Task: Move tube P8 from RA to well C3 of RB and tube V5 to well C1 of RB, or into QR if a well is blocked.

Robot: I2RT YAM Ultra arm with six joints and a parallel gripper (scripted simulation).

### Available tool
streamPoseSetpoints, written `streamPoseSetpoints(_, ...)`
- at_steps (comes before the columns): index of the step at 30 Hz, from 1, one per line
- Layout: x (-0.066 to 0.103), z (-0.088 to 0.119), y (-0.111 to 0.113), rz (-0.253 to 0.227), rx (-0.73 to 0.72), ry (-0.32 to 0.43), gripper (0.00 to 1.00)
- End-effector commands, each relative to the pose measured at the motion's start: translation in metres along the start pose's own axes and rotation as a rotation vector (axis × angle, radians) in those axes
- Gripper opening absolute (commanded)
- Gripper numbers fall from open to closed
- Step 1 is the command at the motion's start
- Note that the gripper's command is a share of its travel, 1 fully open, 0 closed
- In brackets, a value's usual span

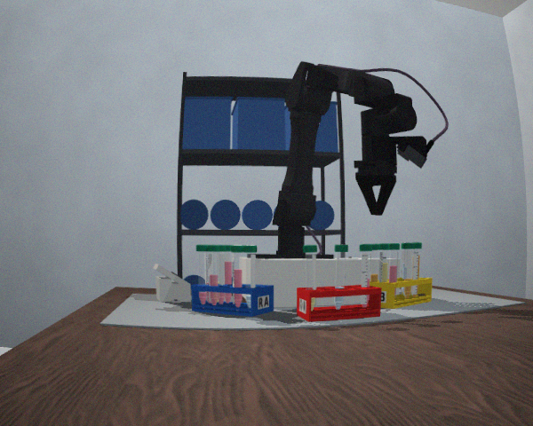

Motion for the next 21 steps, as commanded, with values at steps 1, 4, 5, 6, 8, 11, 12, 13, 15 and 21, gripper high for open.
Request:
streamPoseSetpoints(1,0.01,0.011,-0.006,0.017,-0.094,-0.052,0.3)
streamPoseSetpoints(4,0.009,0.026,-0.019,0.018,-0.195,-0.05,0.3)
streamPoseSetpoints(5,0.009,0.031,-0.024,0.019,-0.228,-0.05,0.3)
streamPoseSetpoints(6,0.009,0.036,-0.028,0.019,-0.261,-0.05,0.3)
streamPoseSetpoints(8,0.008,0.046,-0.037,0.019,-0.328,-0.05,0.3)
streamPoseSetpoints(11,0.008,0.061,-0.05,0.019,-0.428,-0.049,0.3)
streamPoseSetpoints(12,0.007,0.066,-0.054,0.019,-0.461,-0.049,0.3)
streamPoseSetpoints(13,0.007,0.071,-0.058,0.019,-0.495,-0.049,0.3)
streamPoseSetpoints(15,0.009,0.075,-0.064,0.023,-0.528,-0.056,0.3)
streamPoseSetpoints(21,0.01,0.08,-0.069,0.015,-0.685,-0.065,0.3)
Point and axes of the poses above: the point where the finger pads meet when closed, its own x axis back along the fingers, its own y axis across the jaws, z = x × y, the point moved 9 cm from there along x, back along the fingers, and after that the axes turned 6 degrees about -x, right-handed, at the moved point
